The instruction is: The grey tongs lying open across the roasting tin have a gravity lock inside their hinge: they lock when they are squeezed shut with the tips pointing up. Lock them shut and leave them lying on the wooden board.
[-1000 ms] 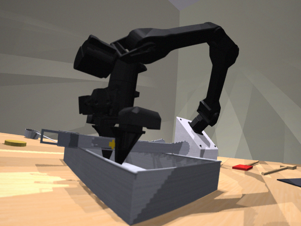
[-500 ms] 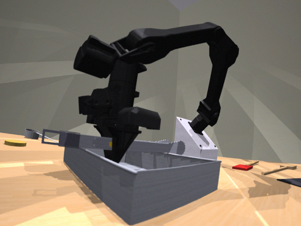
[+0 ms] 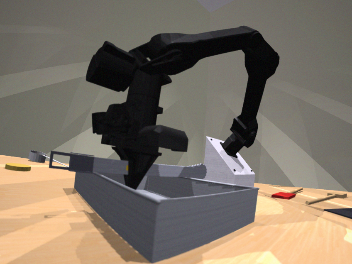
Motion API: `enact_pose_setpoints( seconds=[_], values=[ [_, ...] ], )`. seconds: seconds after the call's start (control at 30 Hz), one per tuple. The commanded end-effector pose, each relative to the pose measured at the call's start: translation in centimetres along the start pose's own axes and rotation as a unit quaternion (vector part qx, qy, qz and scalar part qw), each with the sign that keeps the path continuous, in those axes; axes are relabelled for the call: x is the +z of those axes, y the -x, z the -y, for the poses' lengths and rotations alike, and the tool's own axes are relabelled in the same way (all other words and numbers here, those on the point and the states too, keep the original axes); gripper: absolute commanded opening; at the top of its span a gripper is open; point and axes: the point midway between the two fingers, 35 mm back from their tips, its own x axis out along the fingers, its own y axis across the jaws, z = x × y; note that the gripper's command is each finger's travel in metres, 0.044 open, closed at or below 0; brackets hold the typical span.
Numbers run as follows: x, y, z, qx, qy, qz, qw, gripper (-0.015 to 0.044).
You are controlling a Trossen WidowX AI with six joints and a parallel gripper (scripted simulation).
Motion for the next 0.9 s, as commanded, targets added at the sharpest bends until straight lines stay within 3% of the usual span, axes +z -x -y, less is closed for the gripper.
enact_pose_setpoints(
  seconds=[0.0,0.07,0.27,0.37,0.6,0.87],
  values=[
    [0.0,0.0,-0.1,0.001,0.0,0.0,1.0,-0.009],
    [0.0,0.0,-0.1,0.001,0.0,0.0,1.0,-0.0143],
    [0.1,0.3,0.0,0.0,0.0,0.0,1.0,-0.015],
    [0.5,2.6,0.1,-0.002,-0.001,0.0,1.0,-0.015],
    [0.2,12.1,0.2,-0.001,-0.005,-0.004,1.0,-0.015],
    [0.1,12.8,0.2,0.0,-0.005,-0.004,1.0,-0.015]
  ],
)
